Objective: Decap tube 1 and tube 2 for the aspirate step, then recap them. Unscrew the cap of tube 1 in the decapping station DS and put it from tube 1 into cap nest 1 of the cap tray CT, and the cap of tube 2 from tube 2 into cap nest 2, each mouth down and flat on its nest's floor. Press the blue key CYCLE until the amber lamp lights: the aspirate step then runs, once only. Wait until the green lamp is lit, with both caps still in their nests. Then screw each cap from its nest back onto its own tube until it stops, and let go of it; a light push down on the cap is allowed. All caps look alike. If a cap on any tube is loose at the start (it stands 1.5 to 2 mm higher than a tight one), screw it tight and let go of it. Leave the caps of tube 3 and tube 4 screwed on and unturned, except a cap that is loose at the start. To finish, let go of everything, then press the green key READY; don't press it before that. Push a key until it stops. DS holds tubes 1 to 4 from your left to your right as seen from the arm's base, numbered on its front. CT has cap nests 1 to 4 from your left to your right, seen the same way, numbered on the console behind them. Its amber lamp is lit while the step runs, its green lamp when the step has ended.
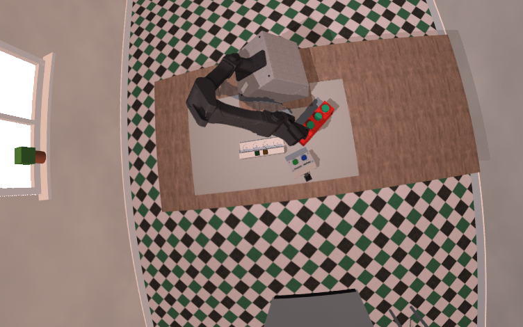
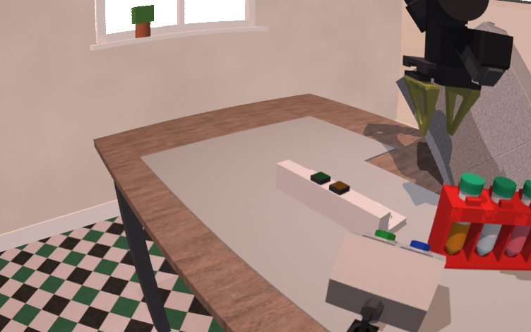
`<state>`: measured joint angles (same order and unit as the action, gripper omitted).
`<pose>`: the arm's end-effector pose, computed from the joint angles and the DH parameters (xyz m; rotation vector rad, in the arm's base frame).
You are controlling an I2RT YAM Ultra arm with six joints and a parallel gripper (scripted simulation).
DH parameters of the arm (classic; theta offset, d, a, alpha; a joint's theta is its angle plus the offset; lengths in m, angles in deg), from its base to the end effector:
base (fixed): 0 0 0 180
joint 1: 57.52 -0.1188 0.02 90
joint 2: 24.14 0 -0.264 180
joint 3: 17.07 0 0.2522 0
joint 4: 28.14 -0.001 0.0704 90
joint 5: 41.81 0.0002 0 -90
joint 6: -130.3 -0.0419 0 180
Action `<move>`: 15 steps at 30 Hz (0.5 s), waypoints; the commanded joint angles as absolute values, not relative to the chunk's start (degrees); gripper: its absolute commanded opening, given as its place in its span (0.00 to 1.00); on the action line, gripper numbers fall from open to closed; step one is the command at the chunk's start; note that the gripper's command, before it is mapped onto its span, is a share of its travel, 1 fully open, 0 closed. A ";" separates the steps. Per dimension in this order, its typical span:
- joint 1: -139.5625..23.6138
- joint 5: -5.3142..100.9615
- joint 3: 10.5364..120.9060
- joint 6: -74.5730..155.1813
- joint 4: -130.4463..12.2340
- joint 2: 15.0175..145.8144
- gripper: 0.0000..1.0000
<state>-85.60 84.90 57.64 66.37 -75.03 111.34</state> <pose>0.2757 0.1198 -0.0152 1.3575 -2.3488 0.9061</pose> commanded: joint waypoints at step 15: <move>-94.74 81.96 62.32 23.67 -76.57 119.54 0.49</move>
